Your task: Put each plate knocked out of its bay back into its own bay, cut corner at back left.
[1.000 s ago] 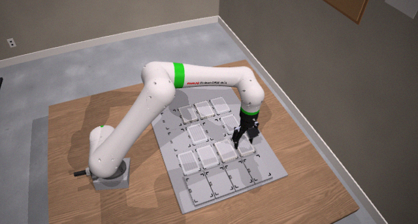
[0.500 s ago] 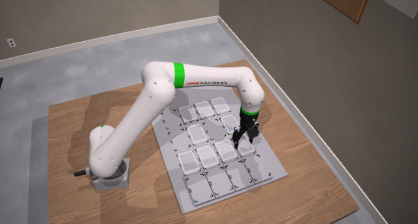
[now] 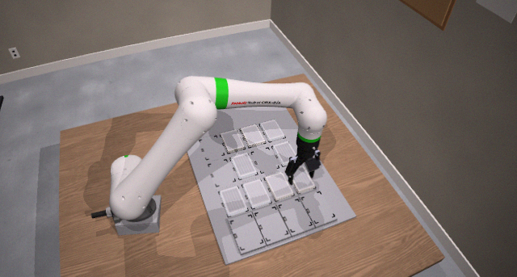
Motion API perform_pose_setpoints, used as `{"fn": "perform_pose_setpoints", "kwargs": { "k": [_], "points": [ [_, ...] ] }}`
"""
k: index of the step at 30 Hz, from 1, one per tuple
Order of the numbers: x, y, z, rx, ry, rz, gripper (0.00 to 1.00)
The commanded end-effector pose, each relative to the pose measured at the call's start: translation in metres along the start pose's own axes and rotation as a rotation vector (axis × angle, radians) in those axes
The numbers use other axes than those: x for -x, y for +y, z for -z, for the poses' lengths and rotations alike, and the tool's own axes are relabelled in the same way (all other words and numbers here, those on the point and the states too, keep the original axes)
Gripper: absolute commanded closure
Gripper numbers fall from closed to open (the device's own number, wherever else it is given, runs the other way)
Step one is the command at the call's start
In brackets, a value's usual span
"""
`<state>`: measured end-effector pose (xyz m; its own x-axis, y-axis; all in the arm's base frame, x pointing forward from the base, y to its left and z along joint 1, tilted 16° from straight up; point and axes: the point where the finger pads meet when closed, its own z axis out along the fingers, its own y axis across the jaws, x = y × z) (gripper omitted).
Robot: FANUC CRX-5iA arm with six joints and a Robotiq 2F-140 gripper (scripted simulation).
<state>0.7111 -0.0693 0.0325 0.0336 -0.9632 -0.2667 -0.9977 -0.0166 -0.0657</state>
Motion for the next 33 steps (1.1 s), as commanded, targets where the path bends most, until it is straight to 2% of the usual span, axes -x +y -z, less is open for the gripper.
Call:
{"fn": "perform_pose_setpoints", "kwargs": {
  "k": [1,33],
  "points": [
    [-0.0003,-0.0007,0.0018,-0.003,0.001,0.0,0.3],
    [-0.0002,-0.0007,0.0057,-0.003,0.001,0.0,0.3]
  ]
}}
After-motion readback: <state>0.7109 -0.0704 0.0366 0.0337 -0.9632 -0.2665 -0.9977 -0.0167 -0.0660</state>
